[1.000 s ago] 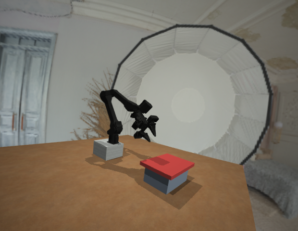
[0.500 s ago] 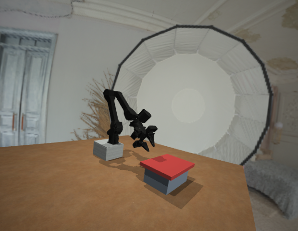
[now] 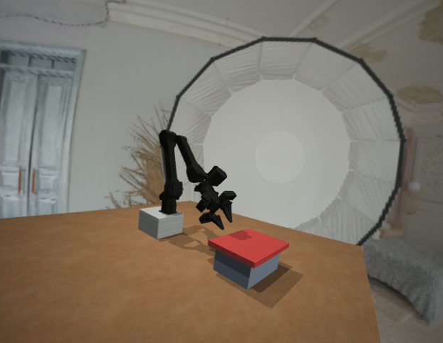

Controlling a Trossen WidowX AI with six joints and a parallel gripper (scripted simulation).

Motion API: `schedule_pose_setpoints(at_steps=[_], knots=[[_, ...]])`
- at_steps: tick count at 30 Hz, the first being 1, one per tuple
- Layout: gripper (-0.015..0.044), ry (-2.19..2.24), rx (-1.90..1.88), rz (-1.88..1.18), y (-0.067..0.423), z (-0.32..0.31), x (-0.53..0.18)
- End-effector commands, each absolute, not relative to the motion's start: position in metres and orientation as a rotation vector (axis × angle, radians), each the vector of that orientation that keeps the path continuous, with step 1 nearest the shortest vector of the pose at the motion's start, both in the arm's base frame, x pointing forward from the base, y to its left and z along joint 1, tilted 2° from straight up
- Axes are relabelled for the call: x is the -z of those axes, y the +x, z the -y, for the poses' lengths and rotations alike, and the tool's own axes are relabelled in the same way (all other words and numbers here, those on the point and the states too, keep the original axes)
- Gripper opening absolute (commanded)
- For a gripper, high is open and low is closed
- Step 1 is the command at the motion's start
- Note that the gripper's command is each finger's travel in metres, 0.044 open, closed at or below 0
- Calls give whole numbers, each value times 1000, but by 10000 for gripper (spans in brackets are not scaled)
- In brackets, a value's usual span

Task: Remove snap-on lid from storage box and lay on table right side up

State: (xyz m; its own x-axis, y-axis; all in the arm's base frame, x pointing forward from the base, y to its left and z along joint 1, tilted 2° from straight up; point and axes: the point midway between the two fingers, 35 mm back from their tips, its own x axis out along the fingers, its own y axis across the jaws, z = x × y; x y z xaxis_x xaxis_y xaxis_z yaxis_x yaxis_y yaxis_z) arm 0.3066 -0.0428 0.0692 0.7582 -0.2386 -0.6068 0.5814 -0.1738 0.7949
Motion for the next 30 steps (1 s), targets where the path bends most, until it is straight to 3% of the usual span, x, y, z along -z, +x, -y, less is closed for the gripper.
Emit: schedule_pose_setpoints(at_steps=[1,30], knots=[[235,1585,736,-283,314,44,-67],[235,1587,734,-280,345,55,-38]])
